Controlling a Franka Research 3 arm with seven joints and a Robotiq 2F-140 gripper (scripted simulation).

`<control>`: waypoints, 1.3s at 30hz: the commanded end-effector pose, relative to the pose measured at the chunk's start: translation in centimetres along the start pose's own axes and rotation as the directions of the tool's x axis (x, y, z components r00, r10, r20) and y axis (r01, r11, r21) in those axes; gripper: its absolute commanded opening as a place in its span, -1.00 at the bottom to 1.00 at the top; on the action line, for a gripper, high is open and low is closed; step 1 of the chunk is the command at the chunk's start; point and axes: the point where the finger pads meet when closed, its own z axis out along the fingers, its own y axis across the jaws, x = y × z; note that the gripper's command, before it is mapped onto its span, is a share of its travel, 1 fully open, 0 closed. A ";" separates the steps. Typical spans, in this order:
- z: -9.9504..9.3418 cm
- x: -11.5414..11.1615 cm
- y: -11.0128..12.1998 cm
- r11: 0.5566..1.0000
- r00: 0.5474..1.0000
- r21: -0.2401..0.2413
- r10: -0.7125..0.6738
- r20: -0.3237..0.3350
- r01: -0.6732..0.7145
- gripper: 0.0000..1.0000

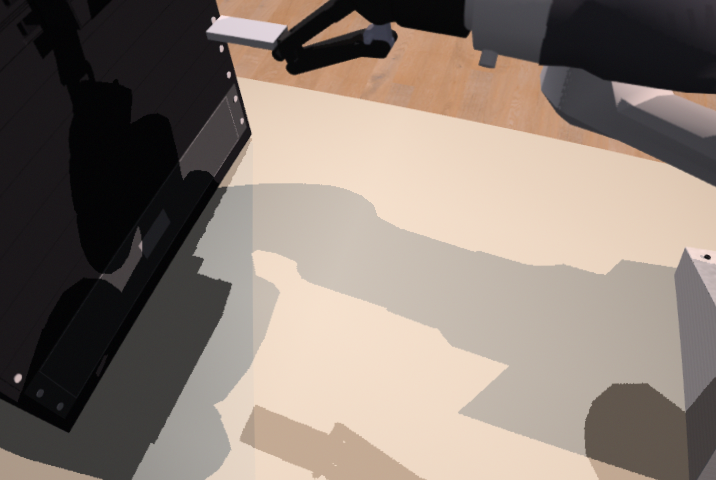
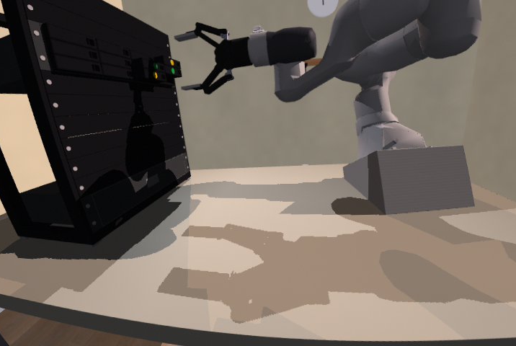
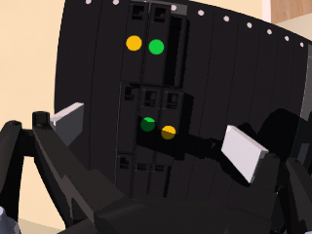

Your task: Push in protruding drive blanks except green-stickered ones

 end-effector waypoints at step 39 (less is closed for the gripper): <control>1.6 -0.9 -0.3 0.998 0.999 0.022 -0.051 0.012 0.051 1.00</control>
